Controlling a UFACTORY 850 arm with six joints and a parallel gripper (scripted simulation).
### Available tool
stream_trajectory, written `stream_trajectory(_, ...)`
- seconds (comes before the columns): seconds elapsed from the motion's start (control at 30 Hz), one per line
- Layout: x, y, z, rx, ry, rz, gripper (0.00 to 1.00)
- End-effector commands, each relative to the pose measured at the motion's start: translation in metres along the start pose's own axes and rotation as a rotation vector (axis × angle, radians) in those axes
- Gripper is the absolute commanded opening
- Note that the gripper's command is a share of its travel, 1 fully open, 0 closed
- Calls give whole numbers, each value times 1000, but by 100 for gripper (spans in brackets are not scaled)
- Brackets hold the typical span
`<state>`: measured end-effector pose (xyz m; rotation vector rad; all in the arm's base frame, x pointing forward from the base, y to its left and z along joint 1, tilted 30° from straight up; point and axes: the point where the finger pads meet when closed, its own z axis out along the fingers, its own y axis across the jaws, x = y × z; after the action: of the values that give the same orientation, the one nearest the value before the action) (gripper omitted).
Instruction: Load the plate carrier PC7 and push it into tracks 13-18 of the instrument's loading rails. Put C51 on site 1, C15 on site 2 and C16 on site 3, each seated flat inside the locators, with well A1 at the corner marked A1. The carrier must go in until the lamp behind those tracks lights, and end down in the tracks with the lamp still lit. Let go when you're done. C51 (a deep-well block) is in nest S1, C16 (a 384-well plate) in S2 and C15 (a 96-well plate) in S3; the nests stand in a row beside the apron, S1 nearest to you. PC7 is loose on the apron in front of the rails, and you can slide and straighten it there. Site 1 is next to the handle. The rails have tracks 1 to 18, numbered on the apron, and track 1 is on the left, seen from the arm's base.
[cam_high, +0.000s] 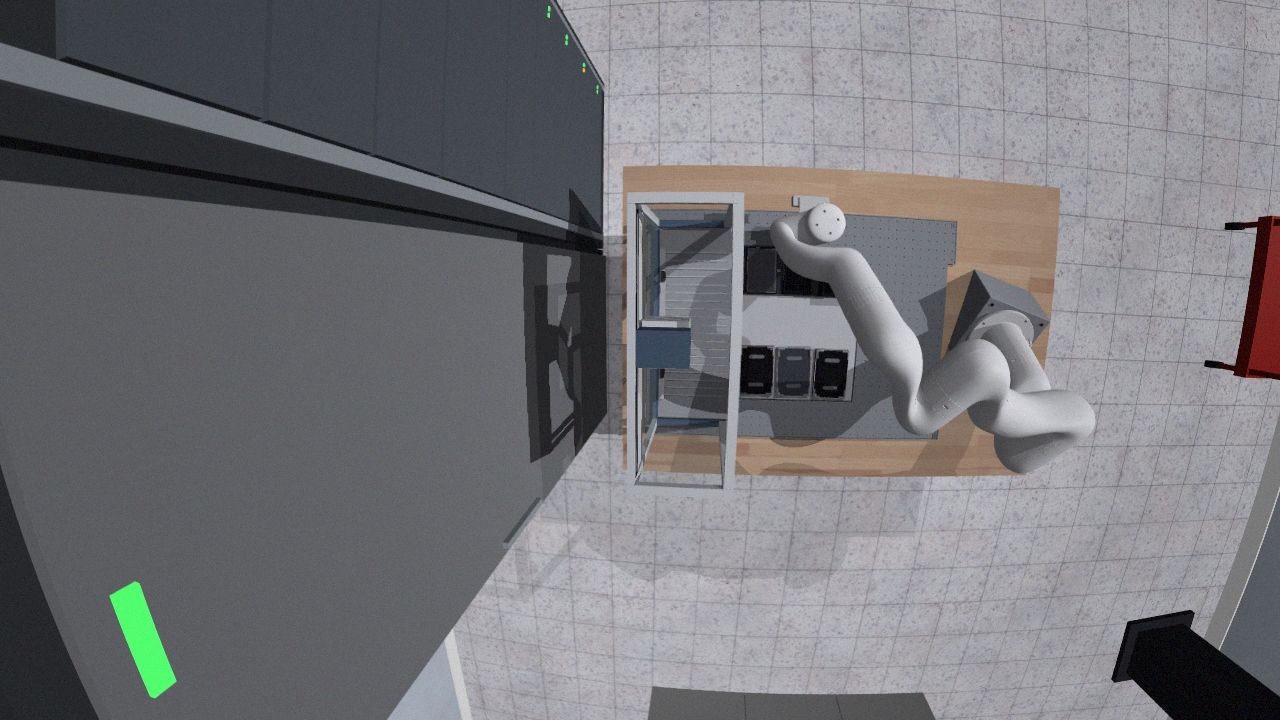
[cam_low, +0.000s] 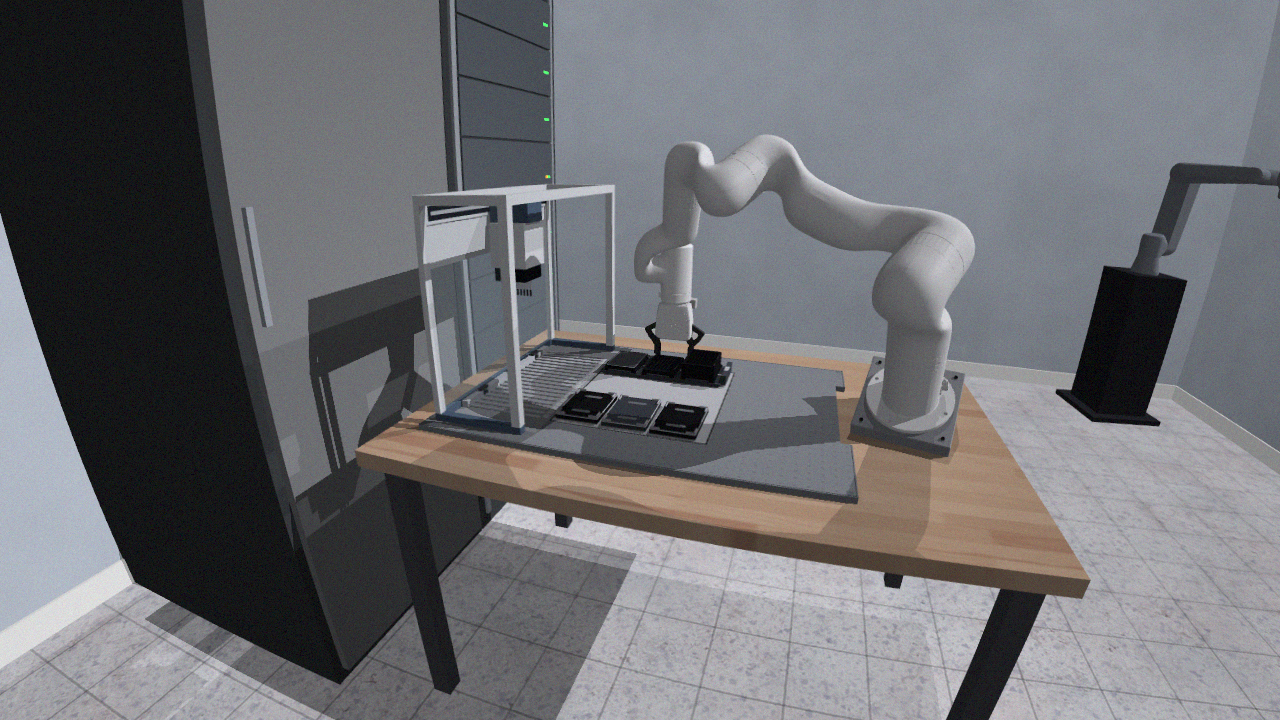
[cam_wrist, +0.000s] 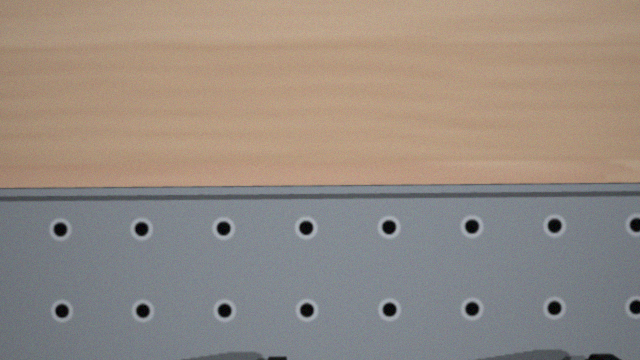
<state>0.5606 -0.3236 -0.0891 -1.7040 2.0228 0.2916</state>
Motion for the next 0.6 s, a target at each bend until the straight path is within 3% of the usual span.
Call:
stream_trajectory(0.0, 0, -1, -1, 2, 1, 0, 100)
stream_trajectory(0.57, -6, -1, -1, 2, 1, 0, 100)
